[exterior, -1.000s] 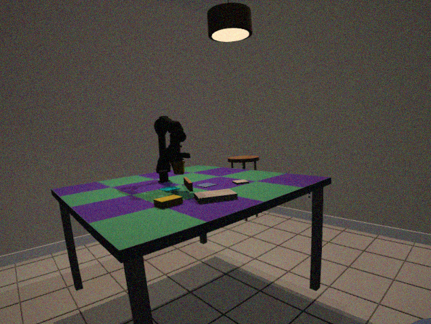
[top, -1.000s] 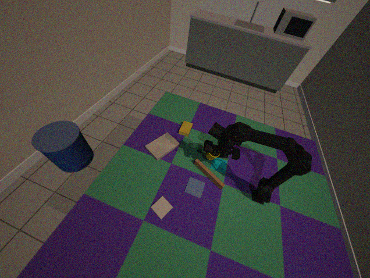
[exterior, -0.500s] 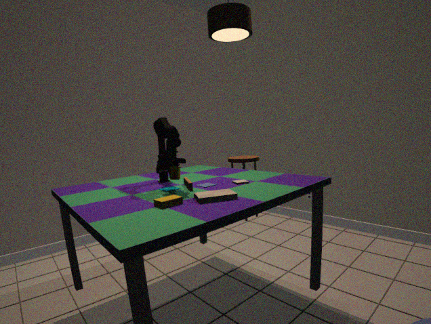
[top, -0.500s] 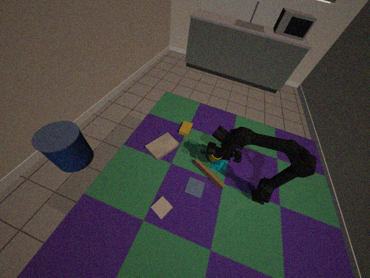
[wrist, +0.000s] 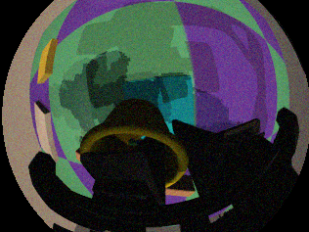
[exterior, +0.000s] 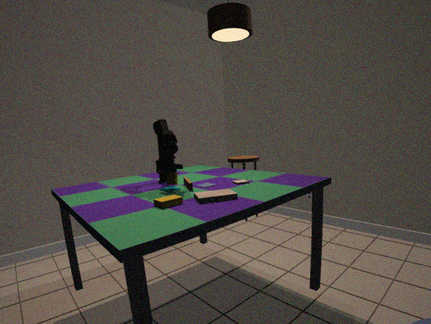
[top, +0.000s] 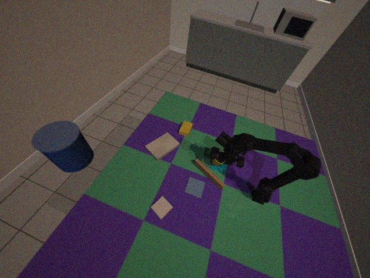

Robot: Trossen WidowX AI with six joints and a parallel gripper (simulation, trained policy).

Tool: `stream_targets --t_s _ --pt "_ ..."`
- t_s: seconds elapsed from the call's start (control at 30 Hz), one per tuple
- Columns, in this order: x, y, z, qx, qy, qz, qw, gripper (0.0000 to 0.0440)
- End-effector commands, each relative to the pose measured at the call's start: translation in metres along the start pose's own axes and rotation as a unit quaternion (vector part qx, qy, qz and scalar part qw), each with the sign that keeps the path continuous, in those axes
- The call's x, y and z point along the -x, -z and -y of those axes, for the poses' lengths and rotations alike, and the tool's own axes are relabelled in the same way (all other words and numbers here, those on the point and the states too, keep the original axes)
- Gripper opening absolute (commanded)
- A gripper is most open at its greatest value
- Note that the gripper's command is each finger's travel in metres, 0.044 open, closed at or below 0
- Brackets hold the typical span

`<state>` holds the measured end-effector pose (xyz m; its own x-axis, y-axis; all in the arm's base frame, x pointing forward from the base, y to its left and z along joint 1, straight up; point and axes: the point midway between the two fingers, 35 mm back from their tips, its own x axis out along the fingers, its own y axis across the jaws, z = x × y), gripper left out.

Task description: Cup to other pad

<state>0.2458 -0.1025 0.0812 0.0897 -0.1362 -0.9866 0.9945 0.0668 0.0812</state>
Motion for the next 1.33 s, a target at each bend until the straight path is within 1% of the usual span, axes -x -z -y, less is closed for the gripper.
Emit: stream_targets --t_s 0.0,0.17,0.3,0.77,1.07,1.23,1.3 --pt "-0.003 0.0 0.007 -0.009 0.001 0.003 1.0 0.0042" --pt "-0.009 -0.001 0.015 -0.018 0.004 0.006 1.0 0.0078" --pt "-0.007 -0.005 0.012 -0.028 -0.017 0.01 0.999 0.0159" --pt "0.01 -0.005 0.017 -0.042 -0.064 0.009 0.997 0.0195" --pt "0.027 -0.007 0.023 -0.059 -0.09 0.012 0.994 0.0249" --pt "0.039 -0.01 0.025 -0.069 -0.107 0.018 0.992 0.0272" --pt "0.046 -0.012 0.025 -0.073 -0.115 0.022 0.99 0.029"
